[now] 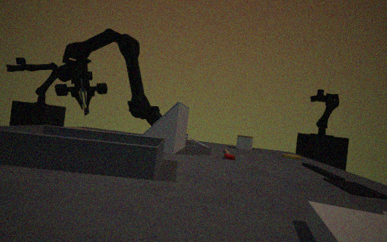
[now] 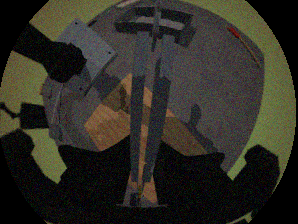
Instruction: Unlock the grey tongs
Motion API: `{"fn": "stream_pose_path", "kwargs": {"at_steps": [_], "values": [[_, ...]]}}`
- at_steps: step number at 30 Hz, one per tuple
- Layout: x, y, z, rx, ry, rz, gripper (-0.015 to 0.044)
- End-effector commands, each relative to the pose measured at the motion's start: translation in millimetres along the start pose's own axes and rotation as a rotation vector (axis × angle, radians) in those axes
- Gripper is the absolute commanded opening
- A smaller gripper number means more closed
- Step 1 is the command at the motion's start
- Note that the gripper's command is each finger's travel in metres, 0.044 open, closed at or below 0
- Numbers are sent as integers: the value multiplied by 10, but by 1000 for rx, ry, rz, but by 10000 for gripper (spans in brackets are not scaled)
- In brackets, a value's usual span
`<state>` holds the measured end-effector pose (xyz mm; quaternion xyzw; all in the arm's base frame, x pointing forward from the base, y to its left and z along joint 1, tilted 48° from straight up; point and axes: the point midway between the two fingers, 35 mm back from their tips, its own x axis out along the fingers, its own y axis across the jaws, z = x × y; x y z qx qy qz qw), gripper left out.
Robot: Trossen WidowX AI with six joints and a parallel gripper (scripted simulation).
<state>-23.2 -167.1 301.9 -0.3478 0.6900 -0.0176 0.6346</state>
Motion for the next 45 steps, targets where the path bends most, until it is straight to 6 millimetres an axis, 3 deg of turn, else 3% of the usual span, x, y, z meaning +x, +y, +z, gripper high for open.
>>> {"fn": "stream_pose_path", "kwargs": {"at_steps": [1, 45], "values": [[-60, 34, -23, -12, 18, -29, -150], [-513, 279, -338, -198, 352, -175, -150]]}}
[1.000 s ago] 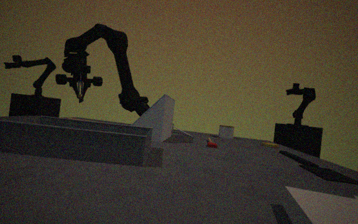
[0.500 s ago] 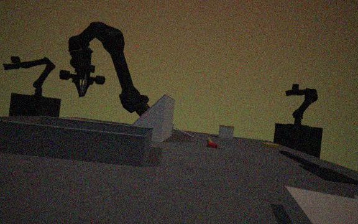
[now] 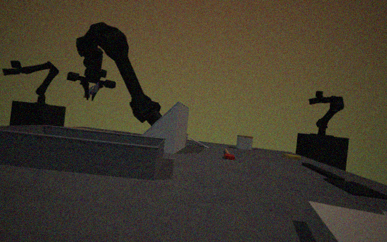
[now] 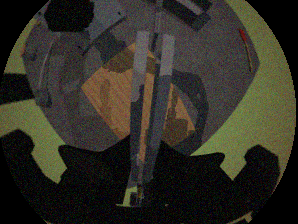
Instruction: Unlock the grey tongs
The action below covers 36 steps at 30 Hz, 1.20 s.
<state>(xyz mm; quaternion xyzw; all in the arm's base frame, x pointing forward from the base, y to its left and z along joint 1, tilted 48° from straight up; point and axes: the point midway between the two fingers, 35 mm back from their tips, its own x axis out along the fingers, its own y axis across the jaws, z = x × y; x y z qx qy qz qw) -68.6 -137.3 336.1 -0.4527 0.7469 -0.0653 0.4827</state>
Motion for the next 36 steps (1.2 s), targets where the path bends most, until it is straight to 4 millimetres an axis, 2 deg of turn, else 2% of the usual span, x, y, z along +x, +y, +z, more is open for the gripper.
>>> {"fn": "stream_pose_path", "kwargs": {"at_steps": [1, 13, 36], "values": [[-53, -1, -14, -30, 45, -4, -150], [-66, 6, -15, -33, 84, -3, -150], [-145, 40, 69, -48, 502, -8, -150]]}}
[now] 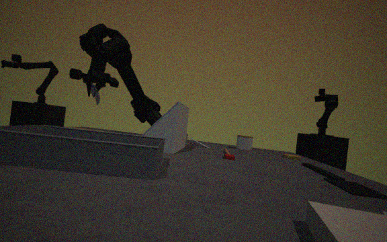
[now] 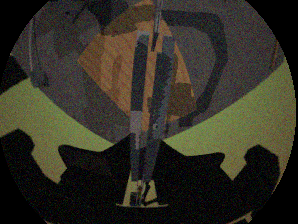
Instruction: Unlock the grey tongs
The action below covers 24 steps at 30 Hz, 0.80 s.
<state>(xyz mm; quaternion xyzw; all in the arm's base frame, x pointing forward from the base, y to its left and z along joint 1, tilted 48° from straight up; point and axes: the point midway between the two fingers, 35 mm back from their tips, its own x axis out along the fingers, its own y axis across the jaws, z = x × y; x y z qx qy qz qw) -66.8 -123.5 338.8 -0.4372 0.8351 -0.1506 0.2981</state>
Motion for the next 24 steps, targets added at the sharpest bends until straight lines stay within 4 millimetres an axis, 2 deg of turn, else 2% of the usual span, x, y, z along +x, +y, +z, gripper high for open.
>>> {"fn": "stream_pose_path", "kwargs": {"at_steps": [1, 24], "values": [[-34, -15, 13, -13, 76, -7, -150], [-116, -12, 137, -103, 442, -55, -150]]}}
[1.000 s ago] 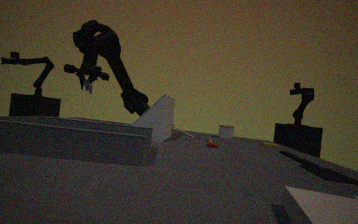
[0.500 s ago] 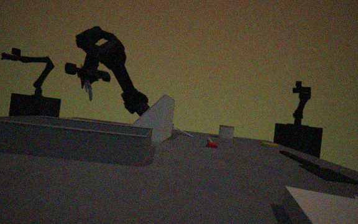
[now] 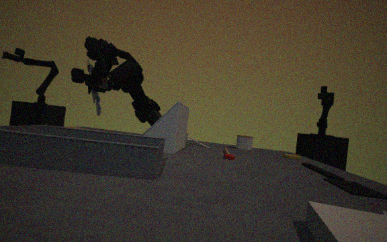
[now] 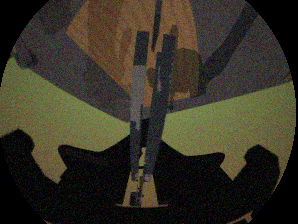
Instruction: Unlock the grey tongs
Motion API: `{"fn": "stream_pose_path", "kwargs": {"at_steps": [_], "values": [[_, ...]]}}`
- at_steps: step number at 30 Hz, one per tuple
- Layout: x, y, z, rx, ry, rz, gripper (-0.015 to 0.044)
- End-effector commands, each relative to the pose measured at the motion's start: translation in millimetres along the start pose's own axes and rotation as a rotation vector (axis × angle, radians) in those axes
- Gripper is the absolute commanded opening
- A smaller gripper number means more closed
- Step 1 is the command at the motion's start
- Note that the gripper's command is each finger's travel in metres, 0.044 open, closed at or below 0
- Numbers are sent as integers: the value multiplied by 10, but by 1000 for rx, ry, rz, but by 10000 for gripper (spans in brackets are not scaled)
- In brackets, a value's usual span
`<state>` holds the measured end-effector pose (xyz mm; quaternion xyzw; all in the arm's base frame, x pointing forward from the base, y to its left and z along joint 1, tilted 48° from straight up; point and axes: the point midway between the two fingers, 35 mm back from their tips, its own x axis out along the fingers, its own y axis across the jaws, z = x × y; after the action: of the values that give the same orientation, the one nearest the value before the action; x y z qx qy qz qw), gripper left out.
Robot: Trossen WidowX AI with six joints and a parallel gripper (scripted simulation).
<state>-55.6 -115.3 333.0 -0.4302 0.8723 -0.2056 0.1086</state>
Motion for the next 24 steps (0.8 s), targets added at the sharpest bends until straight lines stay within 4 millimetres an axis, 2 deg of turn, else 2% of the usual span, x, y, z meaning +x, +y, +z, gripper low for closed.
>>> {"fn": "stream_pose_path", "kwargs": {"at_steps": [1, 24], "values": [[-30, -20, 14, -25, 62, -14, -150], [-33, -20, 18, -29, 71, -16, -150]]}}
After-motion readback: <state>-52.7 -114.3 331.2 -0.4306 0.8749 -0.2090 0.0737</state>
